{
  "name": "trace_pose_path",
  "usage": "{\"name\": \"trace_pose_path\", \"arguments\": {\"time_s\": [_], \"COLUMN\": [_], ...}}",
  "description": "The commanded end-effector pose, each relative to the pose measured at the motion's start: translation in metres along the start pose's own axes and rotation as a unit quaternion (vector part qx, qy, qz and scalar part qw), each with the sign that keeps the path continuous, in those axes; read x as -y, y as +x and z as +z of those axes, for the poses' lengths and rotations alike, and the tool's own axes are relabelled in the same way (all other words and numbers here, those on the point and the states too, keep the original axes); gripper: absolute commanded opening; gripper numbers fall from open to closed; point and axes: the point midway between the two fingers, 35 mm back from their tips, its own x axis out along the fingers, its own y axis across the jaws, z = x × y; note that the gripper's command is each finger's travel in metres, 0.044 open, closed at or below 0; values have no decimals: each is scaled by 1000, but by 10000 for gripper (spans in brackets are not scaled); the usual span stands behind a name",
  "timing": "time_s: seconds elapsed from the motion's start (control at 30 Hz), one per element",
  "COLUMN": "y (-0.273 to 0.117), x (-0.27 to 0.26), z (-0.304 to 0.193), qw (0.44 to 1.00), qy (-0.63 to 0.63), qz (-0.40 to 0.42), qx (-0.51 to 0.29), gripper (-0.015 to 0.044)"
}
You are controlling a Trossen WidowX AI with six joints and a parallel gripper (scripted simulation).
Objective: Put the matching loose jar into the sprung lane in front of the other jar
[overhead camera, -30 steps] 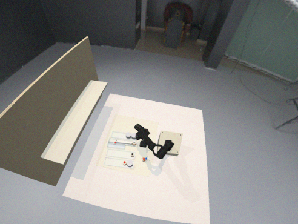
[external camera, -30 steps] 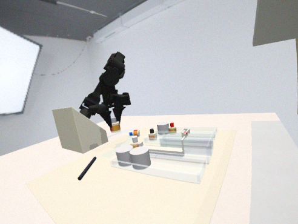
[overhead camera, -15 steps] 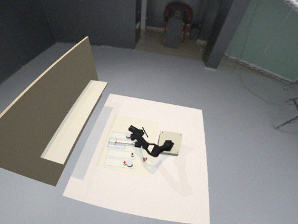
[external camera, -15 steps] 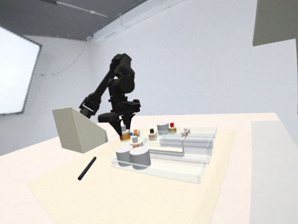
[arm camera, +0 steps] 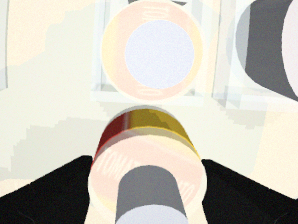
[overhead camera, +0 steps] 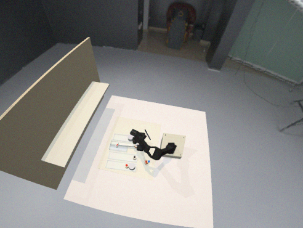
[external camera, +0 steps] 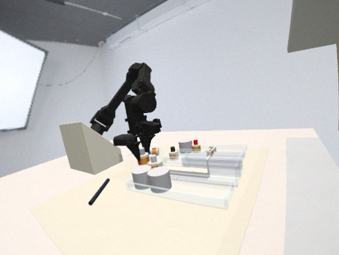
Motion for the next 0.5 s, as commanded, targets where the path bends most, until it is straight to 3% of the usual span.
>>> {"name": "trace_pose_path", "arguments": {"time_s": [0.0, 0.47], "y": [2, 2], "x": [1, 1], "z": [1, 6], "qw": [1000, 1000], "qy": [3, 3], "qz": [2, 2], "qx": [-1, -1], "gripper": [0, 0]}}
